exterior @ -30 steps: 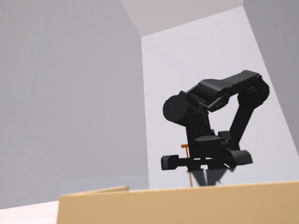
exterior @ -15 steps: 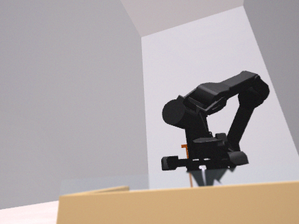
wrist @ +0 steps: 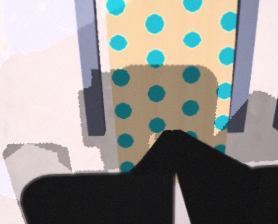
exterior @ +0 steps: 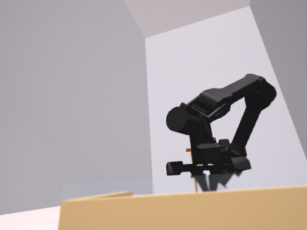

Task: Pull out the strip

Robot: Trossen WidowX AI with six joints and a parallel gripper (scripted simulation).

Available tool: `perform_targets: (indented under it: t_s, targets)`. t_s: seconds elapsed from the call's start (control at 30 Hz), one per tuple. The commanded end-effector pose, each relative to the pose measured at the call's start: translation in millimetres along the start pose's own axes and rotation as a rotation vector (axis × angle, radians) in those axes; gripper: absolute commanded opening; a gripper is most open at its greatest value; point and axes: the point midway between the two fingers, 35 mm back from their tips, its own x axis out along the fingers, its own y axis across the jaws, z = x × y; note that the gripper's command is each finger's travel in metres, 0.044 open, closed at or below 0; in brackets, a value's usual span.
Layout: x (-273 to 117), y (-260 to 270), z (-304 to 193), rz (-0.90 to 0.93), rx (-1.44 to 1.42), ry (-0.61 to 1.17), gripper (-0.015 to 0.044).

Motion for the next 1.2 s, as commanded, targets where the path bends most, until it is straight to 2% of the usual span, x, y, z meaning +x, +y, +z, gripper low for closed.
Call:
perform_targets:
  t_s: [0.0,1.17]
  targets:
    - [3,1,-10,0.002,0.001,0.015,0.0000]
    - [4,1,-65,0.002,0.003,0.017,0.0000]
